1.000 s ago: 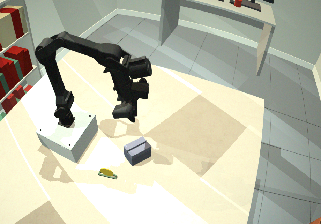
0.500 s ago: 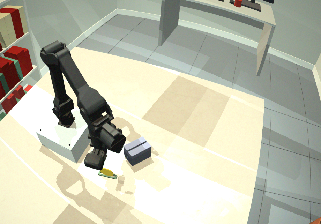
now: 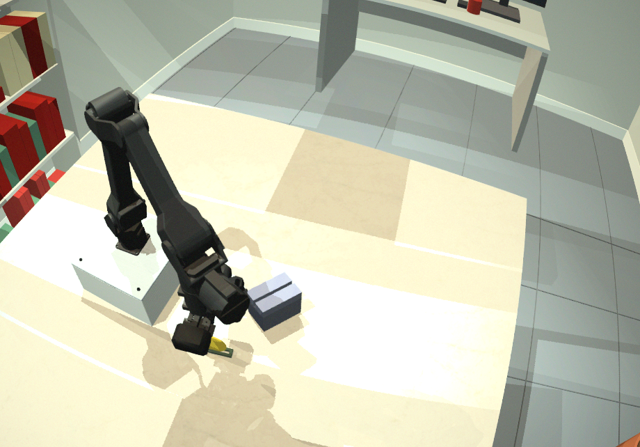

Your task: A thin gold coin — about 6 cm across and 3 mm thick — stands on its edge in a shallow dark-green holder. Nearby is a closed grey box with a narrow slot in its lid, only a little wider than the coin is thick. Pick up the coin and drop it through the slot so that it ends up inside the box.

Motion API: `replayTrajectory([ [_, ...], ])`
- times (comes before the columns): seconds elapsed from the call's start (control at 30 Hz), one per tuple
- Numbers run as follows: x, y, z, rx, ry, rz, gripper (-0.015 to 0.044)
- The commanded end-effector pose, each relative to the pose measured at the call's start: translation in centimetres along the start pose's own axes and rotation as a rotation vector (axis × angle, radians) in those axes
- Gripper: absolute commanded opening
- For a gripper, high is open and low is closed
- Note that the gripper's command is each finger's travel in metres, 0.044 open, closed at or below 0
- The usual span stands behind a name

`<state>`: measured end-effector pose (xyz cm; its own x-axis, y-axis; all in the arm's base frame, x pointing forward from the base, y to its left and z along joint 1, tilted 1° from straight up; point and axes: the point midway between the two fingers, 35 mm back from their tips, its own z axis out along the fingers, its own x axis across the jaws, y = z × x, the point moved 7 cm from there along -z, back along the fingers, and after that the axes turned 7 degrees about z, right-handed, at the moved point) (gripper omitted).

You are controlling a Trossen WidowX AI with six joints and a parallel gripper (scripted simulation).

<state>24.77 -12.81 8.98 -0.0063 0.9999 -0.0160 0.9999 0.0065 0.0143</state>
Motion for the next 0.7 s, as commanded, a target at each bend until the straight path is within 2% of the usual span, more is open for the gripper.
replayTrajectory([
  [0.0,0.1,-0.1,1.1,0.009,0.009,-0.003,0.0161],
  [0.67,0.1,0.1,3.9,0.009,0.009,-0.003,0.0161],
])
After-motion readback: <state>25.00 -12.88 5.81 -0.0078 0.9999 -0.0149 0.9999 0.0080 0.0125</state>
